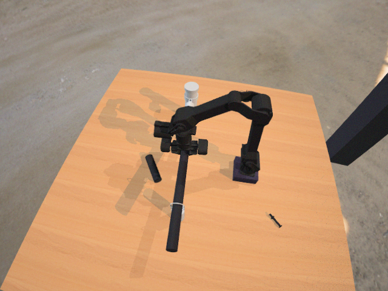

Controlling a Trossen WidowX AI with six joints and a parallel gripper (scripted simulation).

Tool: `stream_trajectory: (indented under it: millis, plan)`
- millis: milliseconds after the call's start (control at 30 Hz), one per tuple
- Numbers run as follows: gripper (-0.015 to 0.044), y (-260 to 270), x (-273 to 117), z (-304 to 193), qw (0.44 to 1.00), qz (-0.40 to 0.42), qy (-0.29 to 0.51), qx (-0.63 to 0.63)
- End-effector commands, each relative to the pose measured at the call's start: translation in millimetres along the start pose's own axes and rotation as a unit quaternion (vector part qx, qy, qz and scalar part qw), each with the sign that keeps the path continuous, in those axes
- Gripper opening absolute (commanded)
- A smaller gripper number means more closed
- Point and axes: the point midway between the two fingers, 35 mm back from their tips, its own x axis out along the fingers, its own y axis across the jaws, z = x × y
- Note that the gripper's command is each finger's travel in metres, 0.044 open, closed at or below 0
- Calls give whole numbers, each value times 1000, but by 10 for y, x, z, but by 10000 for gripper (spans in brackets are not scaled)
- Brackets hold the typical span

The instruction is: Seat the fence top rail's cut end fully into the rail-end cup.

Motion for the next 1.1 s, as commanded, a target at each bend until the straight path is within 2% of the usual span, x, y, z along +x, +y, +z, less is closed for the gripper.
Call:
stream_trajectory:
  millis: [0,167,1067]
  plan:
    - [0,27,-270,169,999,11,-50,2]
    - [0,4,-478,306,996,10,-93,3]
    - [0,5,-469,296,997,5,-83,2]
